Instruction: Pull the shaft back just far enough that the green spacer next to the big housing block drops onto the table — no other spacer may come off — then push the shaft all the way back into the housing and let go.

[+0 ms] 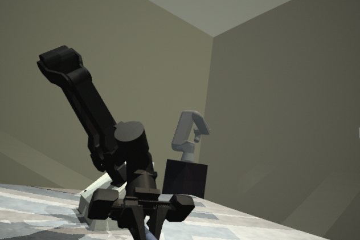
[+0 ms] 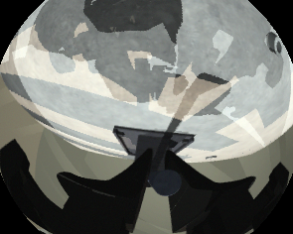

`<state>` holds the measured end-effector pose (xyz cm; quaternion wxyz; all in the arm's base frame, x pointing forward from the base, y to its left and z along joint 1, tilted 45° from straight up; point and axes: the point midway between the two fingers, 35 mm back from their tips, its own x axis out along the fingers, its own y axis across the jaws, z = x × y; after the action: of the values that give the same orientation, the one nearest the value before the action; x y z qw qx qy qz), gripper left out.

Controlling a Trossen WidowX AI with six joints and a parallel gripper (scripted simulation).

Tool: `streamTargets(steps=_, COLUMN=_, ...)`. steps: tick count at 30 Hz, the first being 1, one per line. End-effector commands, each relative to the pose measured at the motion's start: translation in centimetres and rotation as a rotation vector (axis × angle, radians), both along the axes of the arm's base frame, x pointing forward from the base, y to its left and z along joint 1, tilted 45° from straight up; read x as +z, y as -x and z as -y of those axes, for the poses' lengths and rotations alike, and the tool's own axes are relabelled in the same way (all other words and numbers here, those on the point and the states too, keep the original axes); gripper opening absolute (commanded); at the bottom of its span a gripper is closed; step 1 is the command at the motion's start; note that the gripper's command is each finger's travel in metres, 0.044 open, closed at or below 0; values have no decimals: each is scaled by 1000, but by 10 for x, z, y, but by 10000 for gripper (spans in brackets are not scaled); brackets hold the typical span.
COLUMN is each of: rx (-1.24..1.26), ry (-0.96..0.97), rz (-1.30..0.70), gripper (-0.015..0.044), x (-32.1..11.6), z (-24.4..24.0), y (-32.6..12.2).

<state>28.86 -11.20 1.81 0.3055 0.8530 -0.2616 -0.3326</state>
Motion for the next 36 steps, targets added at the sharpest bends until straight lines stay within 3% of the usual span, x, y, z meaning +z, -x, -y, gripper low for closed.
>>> streamTargets(steps=1, rx=-2, ry=-2, rz=0, gripper=0, x=-1, z=0, y=2)
streamTargets(steps=36, rx=-2, ry=-2, rz=0, gripper=0, x=-1, z=-1, y=5)
